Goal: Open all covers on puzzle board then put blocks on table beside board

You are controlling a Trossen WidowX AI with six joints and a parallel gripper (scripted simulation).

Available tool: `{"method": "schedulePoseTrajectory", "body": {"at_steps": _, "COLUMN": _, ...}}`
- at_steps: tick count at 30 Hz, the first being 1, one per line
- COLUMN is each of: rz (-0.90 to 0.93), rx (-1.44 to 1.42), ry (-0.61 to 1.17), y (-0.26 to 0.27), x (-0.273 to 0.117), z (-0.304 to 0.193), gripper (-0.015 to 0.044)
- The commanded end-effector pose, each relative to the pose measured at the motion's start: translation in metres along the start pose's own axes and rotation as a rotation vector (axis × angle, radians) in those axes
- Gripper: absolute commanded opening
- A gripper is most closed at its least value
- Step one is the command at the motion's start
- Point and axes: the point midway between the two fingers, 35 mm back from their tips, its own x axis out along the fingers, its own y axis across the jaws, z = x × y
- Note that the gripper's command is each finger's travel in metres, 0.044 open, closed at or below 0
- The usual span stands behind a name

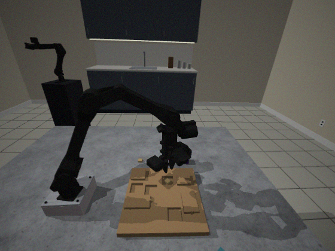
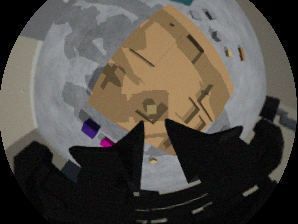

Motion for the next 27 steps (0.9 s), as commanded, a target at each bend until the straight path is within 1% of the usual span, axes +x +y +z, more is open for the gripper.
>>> {"method": "schedulePoseTrajectory", "body": {"at_steps": 1, "rz": -0.009, "rx": 0.000, "ry": 0.007, "y": -0.002, "x": 0.013, "z": -0.001, "gripper": 0.0144}}
{"method": "schedulePoseTrajectory", "body": {"at_steps": 7, "rz": -0.009, "rx": 0.000, "ry": 0.007, "y": -0.003, "x": 0.030, "z": -0.001, "gripper": 0.0144}}
{"method": "schedulePoseTrajectory", "body": {"at_steps": 27, "rz": -0.009, "rx": -0.007, "ry": 0.007, "y": -0.003, "x": 0.030, "z": -0.001, "gripper": 0.0144}}
